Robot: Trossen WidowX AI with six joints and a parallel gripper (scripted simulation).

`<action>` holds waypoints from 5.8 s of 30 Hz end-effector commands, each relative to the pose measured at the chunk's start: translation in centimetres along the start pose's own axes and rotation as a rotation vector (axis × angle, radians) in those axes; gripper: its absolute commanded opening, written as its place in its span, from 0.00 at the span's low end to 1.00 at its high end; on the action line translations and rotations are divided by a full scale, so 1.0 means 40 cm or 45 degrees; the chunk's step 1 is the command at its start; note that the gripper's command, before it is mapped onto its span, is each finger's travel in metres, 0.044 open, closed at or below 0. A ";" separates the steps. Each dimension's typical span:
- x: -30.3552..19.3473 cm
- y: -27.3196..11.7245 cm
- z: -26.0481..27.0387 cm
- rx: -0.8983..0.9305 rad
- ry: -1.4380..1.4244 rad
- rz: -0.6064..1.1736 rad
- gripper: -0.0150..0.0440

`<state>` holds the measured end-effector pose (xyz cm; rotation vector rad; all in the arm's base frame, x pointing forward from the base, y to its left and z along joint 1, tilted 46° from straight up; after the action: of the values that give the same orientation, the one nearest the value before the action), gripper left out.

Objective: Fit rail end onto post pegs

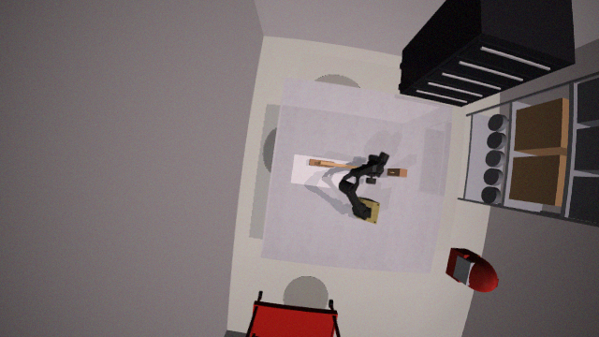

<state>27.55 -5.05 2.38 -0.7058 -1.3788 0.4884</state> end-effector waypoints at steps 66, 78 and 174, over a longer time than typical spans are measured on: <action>-0.002 -0.092 -0.007 -0.011 -0.001 -0.008 0.25; -0.002 -0.107 -0.006 -0.011 -0.001 -0.008 0.25; -0.034 -0.109 -0.007 -0.012 -0.001 -0.007 0.25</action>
<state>27.25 -8.80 4.52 -0.7011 -1.3815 0.4836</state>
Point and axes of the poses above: the point midway between the two fingers, 35 mm back from their tips, its own y axis out along the fingers, its own z axis across the jaws, x = y × z, the point moved 10 cm from there along -y, back along the fingers, and after that the axes turned 7 degrees about y, right-handed, at the moved point
